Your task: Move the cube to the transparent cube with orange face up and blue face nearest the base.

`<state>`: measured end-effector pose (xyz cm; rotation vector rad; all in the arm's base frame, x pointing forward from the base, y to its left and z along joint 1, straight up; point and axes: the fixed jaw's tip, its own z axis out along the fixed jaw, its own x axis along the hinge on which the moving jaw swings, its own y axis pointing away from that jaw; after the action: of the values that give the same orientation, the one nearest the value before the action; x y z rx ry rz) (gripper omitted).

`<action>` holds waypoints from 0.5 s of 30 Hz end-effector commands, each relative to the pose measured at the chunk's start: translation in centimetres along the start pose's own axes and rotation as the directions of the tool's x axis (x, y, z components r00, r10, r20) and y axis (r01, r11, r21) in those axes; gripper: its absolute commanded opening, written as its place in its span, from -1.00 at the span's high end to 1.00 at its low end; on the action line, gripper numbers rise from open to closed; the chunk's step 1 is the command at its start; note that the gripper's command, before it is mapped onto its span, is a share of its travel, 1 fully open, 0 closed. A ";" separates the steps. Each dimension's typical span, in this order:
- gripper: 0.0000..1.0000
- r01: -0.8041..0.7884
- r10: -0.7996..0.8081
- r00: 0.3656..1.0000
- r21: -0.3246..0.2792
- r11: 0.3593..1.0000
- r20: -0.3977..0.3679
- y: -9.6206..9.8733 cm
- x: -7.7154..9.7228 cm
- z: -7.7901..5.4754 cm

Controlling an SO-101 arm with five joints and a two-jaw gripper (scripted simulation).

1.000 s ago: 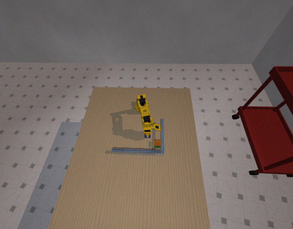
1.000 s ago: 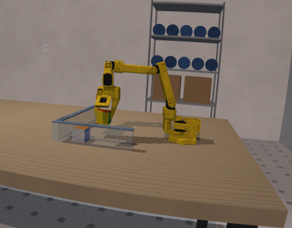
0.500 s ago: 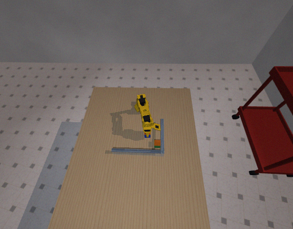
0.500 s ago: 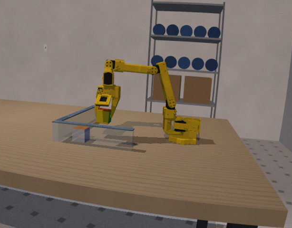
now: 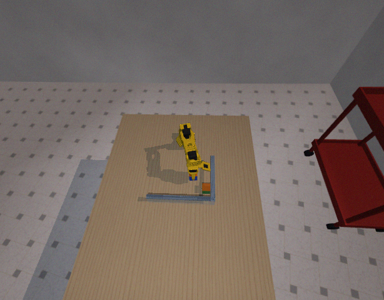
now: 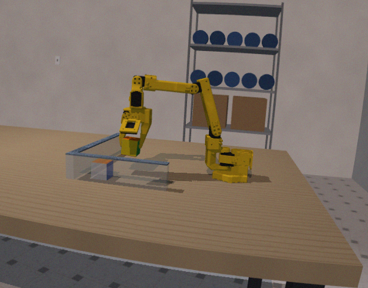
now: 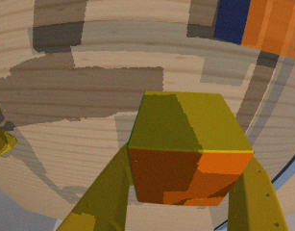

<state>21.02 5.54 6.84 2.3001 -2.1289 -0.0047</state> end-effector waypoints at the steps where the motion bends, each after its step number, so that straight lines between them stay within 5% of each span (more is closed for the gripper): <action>1: 0.56 -0.002 0.001 1.000 0.072 0.997 0.014 -0.6 0.0 -1.3; 15: 0.56 0.002 -0.003 1.000 0.073 0.997 0.014 -0.6 0.0 -1.3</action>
<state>21.00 5.50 6.86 2.3012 -2.1266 -0.0056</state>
